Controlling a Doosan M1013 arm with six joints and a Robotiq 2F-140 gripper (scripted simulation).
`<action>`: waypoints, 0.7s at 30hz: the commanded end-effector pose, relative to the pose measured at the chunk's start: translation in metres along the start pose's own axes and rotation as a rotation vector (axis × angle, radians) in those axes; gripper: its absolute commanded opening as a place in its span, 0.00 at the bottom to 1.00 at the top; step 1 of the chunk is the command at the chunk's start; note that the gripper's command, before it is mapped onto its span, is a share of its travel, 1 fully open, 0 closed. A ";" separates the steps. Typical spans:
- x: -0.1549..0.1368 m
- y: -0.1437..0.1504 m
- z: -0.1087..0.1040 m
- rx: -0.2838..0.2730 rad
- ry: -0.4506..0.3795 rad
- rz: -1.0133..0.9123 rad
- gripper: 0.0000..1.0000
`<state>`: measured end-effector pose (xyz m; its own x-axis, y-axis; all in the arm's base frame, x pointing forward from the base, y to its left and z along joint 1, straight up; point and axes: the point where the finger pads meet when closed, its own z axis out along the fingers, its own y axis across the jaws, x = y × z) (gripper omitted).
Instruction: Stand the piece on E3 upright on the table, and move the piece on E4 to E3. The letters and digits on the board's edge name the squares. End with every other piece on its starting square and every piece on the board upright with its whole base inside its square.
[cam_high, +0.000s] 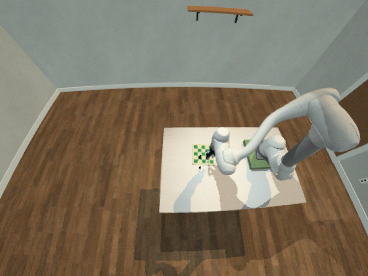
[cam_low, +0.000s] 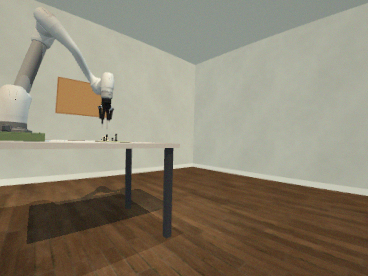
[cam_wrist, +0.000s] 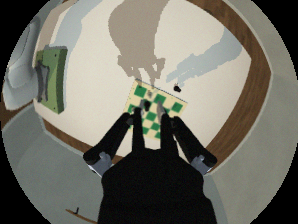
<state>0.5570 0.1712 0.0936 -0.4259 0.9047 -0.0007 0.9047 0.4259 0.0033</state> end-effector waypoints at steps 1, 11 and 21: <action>0.000 0.000 0.002 0.000 0.000 0.000 0.22; 0.000 0.000 0.015 0.000 0.000 0.000 0.22; 0.000 0.000 0.028 0.000 0.000 0.000 0.22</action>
<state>0.5570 0.1712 0.0682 -0.4259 0.9048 -0.0007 0.9048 0.4259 0.0033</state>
